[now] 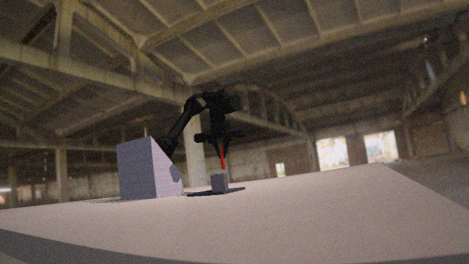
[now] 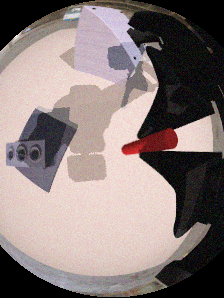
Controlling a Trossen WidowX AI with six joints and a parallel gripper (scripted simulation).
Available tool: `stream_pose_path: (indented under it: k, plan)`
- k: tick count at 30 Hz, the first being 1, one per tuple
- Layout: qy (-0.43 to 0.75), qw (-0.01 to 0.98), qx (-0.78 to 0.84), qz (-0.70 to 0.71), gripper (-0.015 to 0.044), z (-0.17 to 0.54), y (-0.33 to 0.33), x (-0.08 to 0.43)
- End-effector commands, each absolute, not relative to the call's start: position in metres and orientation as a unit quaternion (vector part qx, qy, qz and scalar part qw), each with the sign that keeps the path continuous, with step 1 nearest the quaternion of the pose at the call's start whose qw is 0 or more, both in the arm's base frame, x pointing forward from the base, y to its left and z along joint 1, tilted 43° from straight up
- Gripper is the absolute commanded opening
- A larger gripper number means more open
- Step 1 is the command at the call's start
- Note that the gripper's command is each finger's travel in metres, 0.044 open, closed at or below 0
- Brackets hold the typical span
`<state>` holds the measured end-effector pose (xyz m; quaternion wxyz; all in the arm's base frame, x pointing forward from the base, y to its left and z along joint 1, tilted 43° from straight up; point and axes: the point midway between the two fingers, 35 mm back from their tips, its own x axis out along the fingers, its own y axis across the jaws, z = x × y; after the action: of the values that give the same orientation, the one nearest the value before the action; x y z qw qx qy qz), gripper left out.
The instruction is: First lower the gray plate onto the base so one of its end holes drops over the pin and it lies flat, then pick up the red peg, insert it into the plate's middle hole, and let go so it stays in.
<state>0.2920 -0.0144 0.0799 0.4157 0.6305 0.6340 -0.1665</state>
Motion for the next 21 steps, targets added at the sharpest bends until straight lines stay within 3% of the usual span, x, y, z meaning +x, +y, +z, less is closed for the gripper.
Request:
stream_pose_path:
  k: [1,21]
  plan:
    - [0.634,0.419,0.629,-0.166,0.0000,0.075,-0.025,0.299]
    - [0.633,0.421,0.628,-0.166,0.0000,0.042,-0.070,0.324]
